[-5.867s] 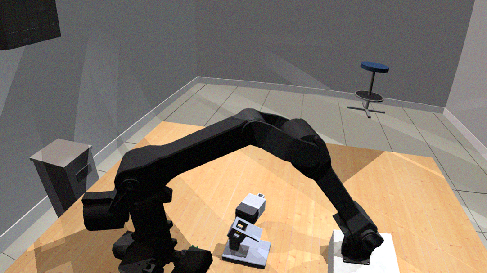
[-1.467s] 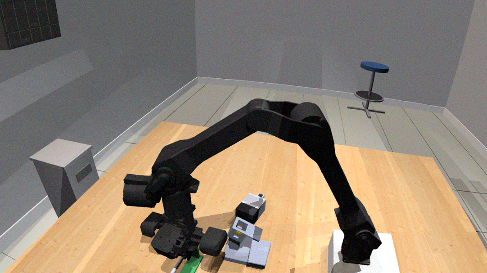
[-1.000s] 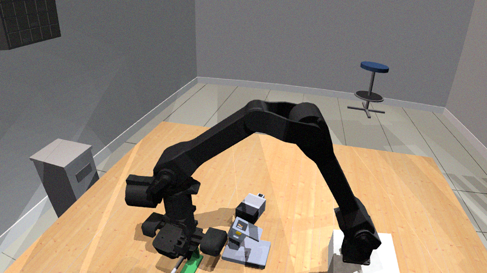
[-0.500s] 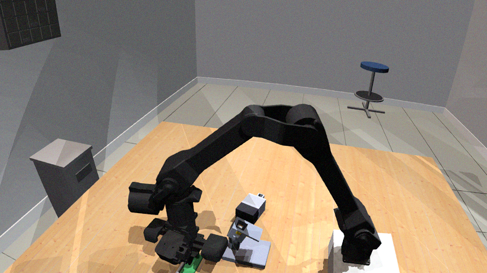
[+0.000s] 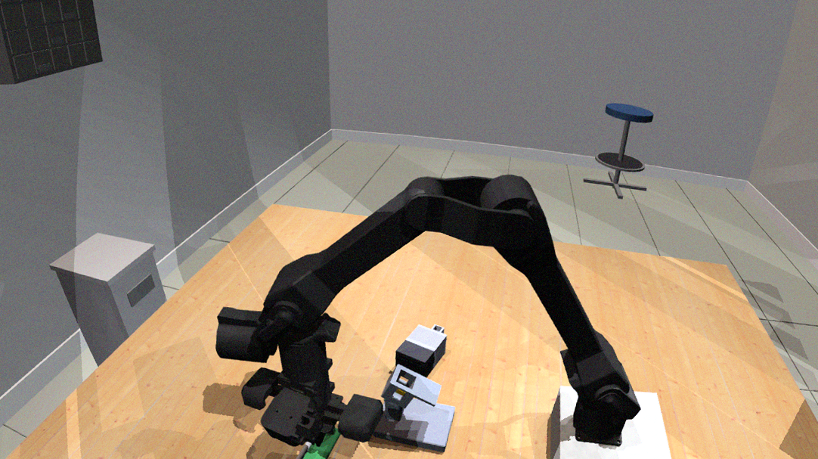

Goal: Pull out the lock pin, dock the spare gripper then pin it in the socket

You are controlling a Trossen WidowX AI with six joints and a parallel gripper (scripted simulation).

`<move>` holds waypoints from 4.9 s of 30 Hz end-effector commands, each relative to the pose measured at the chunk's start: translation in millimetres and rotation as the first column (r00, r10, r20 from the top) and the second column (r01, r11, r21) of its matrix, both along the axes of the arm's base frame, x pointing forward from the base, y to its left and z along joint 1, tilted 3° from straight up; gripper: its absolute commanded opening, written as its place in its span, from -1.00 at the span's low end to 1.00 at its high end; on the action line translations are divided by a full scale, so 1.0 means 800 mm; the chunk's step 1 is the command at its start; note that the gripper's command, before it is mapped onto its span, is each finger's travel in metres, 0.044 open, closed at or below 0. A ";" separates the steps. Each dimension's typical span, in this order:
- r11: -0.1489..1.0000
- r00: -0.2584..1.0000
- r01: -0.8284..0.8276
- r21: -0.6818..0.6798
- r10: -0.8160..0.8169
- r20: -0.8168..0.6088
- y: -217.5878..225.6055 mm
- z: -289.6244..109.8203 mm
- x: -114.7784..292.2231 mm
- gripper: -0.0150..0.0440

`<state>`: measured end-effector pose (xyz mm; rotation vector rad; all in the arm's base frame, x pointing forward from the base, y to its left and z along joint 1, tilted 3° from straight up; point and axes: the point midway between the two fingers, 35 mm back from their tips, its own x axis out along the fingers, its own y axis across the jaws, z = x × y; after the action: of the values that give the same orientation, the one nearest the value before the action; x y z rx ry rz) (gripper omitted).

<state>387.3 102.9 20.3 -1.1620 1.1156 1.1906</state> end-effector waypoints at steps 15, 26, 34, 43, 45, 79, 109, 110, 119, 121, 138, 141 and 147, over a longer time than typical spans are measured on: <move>1.000 1.000 0.000 0.000 0.000 0.000 0.000 0.000 0.000 0.22; 1.000 1.000 0.000 -0.003 0.000 -0.014 -0.001 0.021 -0.006 1.00; 1.000 0.999 -0.002 -0.008 0.001 -0.032 -0.002 0.041 -0.014 1.00; 1.000 0.999 -0.003 -0.012 0.002 -0.052 -0.004 0.065 -0.022 1.00; 1.000 0.998 -0.003 -0.013 0.002 -0.057 -0.004 0.070 -0.024 1.00; 1.000 0.995 -0.006 -0.031 0.003 -0.095 -0.011 0.171 -0.043 1.00; 0.798 0.968 0.221 -0.561 -0.249 0.026 -0.294 0.040 -0.116 1.00; 0.798 0.968 0.221 -0.561 -0.249 0.026 -0.294 0.039 -0.116 1.00; 0.798 0.968 0.221 -0.561 -0.249 0.026 -0.294 0.025 -0.114 1.00; 0.798 0.968 0.221 -0.561 -0.249 0.026 -0.294 0.021 -0.113 1.00; 0.798 0.968 0.221 -0.561 -0.249 0.026 -0.294 -0.014 -0.111 1.00; 0.798 0.968 0.221 -0.561 -0.249 0.026 -0.294 -0.020 -0.111 1.00; 0.798 0.968 0.220 -0.561 -0.249 0.026 -0.294 -0.032 -0.111 1.00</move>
<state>301.6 -132.4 1.1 -1.3785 1.6595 0.7013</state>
